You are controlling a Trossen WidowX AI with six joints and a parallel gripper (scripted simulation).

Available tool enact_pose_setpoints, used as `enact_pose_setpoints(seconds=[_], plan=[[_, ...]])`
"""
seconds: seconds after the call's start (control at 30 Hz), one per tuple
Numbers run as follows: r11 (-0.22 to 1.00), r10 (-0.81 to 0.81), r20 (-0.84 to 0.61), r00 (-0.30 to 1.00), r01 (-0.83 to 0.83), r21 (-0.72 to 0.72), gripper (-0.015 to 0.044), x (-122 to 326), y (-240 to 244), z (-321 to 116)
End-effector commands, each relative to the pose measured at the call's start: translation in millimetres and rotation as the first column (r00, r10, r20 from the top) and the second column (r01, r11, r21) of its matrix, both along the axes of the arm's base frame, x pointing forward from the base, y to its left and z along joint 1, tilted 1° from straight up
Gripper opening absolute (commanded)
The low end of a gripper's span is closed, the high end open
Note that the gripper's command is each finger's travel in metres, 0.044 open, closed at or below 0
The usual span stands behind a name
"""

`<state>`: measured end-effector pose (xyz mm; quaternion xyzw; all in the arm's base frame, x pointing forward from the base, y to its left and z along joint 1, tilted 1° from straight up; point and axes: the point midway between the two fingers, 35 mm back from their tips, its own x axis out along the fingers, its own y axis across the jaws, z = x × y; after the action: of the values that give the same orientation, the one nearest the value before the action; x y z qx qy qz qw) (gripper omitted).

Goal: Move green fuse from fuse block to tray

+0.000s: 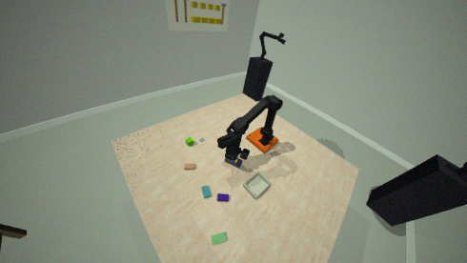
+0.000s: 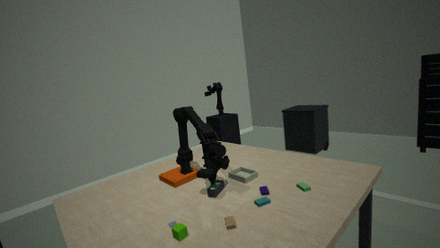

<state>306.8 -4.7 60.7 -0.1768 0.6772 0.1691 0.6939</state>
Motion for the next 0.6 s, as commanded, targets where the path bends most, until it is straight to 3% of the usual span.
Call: enact_pose_setpoints(seconds=[0.0, 0.57], plan=[[1.0, 0.001, 0.001, 1.0, -0.001, -0.002, 0.0, -0.1, -0.3, 3.0], [1.0, 0.001, 0.001, 1.0, -0.001, -0.003, 0.0, -0.5, -0.3, 11.4]])
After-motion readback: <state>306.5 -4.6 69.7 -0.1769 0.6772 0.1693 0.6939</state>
